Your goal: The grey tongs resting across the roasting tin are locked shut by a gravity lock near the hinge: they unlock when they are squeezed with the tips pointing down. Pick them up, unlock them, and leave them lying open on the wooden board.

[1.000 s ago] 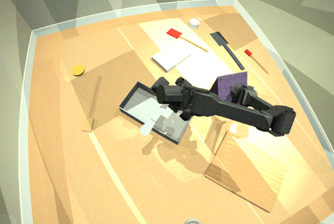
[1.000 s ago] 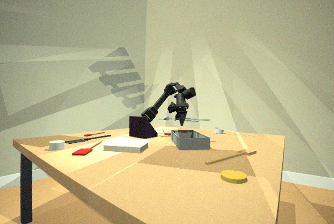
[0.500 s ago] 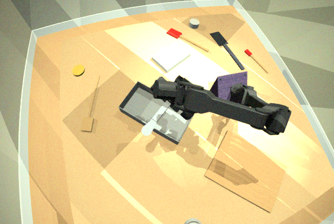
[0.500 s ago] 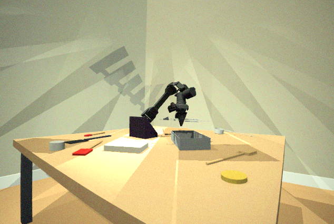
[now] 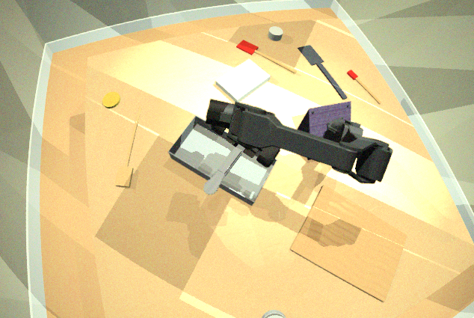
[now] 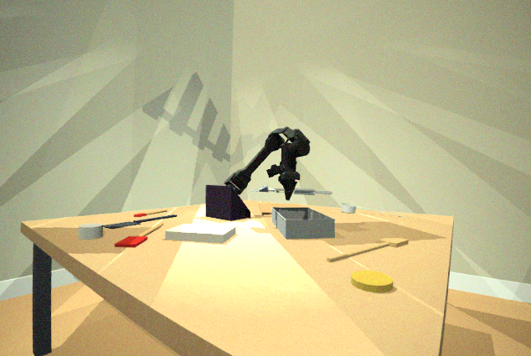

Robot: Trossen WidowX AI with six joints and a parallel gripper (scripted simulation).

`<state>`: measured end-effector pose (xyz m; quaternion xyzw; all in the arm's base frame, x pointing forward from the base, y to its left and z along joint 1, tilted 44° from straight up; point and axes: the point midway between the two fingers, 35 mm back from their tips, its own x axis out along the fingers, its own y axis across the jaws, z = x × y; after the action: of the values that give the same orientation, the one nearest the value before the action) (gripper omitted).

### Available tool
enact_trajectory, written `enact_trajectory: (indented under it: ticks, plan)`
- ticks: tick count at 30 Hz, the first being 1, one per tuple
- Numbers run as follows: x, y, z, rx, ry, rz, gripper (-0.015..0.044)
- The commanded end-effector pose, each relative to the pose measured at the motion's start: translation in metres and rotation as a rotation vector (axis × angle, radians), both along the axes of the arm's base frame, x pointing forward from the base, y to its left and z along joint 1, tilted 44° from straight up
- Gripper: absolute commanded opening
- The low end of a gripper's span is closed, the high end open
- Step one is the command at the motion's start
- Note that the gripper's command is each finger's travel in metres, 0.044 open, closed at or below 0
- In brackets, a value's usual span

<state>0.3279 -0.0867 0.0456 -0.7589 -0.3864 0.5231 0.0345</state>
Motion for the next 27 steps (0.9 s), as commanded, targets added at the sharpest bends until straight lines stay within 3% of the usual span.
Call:
enact_trajectory:
  ticks: [1, 14, 27]
  plan:
    - [0.002, -0.001, 0.005, 0.07, 0.007, 0.02, -0.015]
    - [0.0, 0.001, 0.004, 0.064, -0.009, 0.047, -0.015]
    - [0.003, 0.012, 0.024, -0.003, -0.32, 0.39, -0.015]
